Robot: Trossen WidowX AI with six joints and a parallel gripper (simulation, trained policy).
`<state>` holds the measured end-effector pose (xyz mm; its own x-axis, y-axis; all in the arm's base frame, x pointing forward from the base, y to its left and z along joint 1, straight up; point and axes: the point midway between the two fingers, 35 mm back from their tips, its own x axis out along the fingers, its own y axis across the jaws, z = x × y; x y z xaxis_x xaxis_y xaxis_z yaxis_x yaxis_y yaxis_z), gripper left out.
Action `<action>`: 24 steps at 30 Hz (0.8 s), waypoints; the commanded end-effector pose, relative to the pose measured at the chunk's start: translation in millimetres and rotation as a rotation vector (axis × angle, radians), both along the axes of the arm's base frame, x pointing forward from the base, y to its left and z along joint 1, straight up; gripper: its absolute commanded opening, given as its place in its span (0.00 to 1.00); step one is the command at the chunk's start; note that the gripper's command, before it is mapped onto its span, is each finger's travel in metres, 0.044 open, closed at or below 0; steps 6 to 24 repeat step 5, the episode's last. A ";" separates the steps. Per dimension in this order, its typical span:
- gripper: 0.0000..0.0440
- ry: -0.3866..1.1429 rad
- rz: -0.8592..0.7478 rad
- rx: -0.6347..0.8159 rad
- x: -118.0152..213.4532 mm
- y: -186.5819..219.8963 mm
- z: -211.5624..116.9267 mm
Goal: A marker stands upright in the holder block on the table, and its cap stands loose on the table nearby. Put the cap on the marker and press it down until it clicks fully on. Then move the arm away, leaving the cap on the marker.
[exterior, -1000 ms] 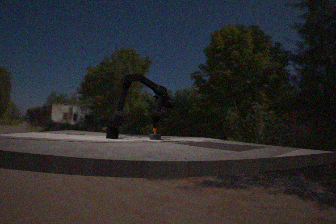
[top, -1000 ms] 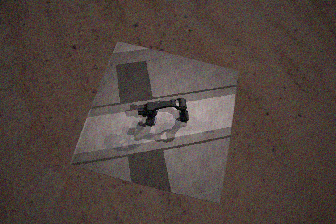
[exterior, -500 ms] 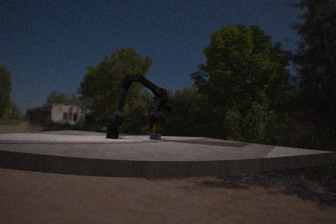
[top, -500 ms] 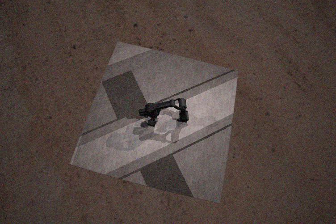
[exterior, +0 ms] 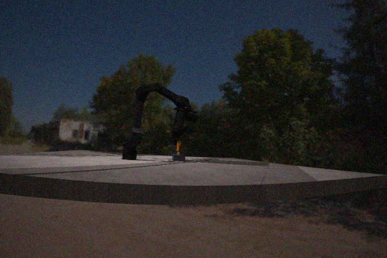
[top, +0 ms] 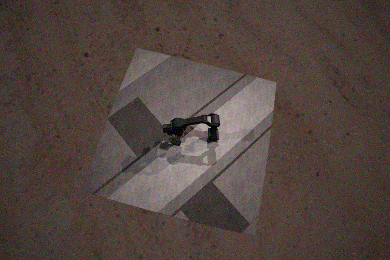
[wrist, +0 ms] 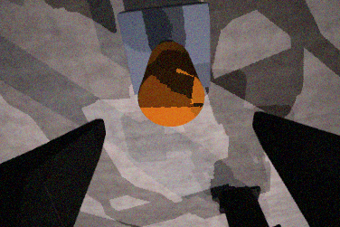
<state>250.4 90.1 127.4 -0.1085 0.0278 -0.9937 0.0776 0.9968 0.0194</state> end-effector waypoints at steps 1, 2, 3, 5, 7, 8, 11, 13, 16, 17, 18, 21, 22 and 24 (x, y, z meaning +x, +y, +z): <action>1.00 -0.046 0.011 0.022 3.2 1.2 14.2; 1.00 -0.053 0.013 0.025 3.7 1.2 16.4; 1.00 -0.061 0.016 0.029 4.1 1.3 18.5; 1.00 -0.075 0.021 0.035 4.8 1.2 22.4; 1.00 -0.075 0.021 0.035 4.8 1.2 22.4; 1.00 -0.075 0.021 0.035 4.8 1.2 22.4; 1.00 -0.075 0.021 0.035 4.8 1.2 22.4; 1.00 -0.075 0.021 0.035 4.8 1.2 22.4; 1.00 -0.075 0.021 0.035 4.8 1.2 22.4; 1.00 -0.075 0.021 0.035 4.8 1.2 22.4; 1.00 -0.075 0.021 0.035 4.8 1.2 22.4; 1.00 -0.075 0.021 0.035 4.8 1.2 22.4; 1.00 -0.075 0.021 0.035 4.8 1.2 22.4; 1.00 -0.075 0.021 0.035 4.8 1.2 22.4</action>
